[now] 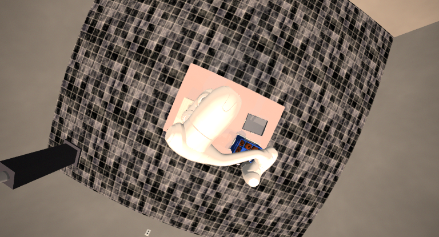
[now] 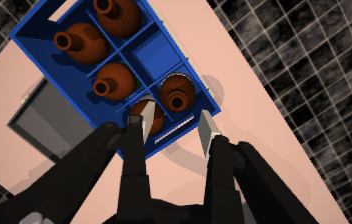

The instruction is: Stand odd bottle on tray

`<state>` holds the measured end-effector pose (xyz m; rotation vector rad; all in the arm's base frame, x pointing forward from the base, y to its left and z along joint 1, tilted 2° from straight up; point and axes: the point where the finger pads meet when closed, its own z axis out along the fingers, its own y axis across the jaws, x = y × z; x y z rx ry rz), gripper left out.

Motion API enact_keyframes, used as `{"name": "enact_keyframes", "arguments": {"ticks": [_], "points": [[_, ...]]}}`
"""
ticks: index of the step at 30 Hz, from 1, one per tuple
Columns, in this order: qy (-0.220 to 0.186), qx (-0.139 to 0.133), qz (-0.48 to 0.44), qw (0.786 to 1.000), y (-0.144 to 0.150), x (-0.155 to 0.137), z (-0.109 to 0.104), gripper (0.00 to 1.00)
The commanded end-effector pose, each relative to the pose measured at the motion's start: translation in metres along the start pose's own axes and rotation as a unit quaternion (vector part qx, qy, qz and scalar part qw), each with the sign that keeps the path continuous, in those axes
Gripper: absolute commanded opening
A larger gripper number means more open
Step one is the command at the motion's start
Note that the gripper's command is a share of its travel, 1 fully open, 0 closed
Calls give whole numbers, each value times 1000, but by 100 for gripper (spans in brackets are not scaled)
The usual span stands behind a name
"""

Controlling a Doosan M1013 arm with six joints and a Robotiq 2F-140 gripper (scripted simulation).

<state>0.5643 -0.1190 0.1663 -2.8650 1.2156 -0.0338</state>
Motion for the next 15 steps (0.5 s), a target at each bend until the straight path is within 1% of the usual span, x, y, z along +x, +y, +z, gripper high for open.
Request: {"name": "enact_keyframes", "arguments": {"ticks": [1,15], "points": [[0,0,0,1000,0,0,0,38],[0,0,0,1000,0,0,9,38]]}}
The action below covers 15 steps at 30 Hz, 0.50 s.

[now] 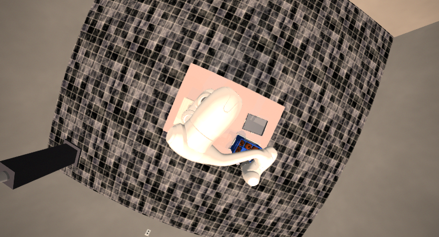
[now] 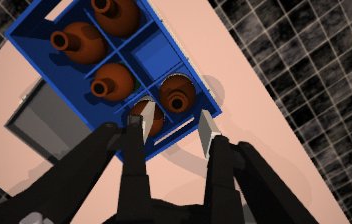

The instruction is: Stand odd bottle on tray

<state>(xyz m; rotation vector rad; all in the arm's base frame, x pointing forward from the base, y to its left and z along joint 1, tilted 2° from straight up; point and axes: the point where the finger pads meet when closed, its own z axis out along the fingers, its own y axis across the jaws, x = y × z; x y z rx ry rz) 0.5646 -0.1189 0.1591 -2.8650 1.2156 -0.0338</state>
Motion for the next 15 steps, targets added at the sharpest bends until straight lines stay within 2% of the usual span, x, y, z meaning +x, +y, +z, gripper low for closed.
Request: {"name": "enact_keyframes", "arguments": {"ticks": [1,15], "points": [[0,0,0,1000,0,0,3,38],[0,0,0,1000,0,0,19,38]]}}
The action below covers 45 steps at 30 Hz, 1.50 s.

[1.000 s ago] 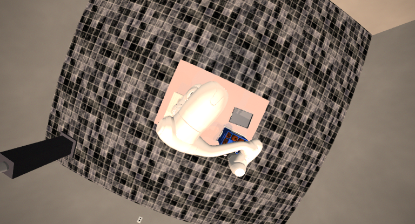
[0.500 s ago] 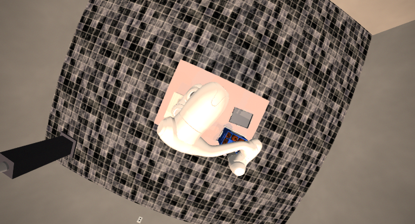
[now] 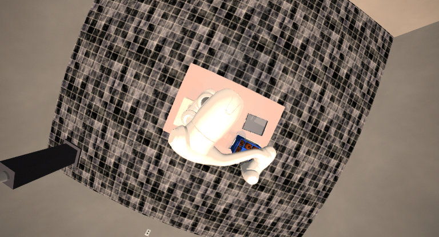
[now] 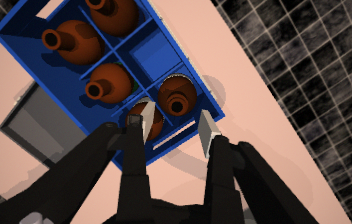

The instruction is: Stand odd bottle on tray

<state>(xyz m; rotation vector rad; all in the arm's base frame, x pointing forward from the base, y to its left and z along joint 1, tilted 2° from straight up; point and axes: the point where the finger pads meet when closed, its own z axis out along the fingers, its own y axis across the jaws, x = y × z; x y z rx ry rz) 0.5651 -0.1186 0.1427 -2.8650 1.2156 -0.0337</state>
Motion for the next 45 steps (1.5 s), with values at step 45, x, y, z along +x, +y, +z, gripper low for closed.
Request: {"name": "enact_keyframes", "arguments": {"ticks": [45], "points": [[0,0,0,1000,0,0,20,38]]}}
